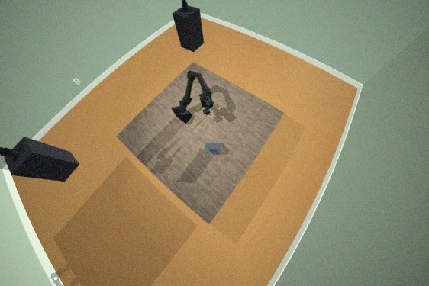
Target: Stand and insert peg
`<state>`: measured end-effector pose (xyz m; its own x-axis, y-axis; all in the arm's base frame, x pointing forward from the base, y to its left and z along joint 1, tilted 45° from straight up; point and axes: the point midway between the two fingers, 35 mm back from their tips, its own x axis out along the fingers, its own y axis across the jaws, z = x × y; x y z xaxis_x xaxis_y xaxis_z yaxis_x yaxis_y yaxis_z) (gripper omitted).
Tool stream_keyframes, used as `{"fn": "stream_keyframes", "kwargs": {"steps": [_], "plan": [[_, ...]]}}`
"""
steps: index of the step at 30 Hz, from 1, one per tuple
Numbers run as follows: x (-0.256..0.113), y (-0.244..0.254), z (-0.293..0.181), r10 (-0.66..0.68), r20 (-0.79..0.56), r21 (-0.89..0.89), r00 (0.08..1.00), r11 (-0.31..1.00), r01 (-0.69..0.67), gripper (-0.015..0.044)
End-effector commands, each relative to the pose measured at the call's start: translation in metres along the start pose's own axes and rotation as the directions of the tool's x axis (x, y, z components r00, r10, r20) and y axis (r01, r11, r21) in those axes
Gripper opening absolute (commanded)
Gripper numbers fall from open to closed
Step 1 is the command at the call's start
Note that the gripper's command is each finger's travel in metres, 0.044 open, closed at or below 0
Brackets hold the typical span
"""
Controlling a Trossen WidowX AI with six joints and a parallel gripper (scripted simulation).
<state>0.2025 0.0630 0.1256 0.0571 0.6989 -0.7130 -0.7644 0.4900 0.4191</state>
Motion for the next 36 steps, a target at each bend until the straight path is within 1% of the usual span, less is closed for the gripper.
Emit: {"fn": "stream_keyframes", "kwargs": {"steps": [1,9,18,27,36], "plan": [[0.0008,0.0003,0.0009,0.001,0.006,-0.109,1.000,0.994,0.000,0.0440],[0.0020,0.0004,0.0009,0.001,0.006,-0.310,1.000,0.951,0.001,0.0440],[0.0035,0.0004,0.0010,0.001,0.007,-0.520,1.000,0.854,0.002,0.0440],[0.0049,0.0005,0.0010,0.002,0.007,-0.703,1.000,0.712,0.004,0.0440],[0.0063,0.0007,0.0011,0.002,0.007,-0.847,1.000,0.531,0.005,0.0440]]}}
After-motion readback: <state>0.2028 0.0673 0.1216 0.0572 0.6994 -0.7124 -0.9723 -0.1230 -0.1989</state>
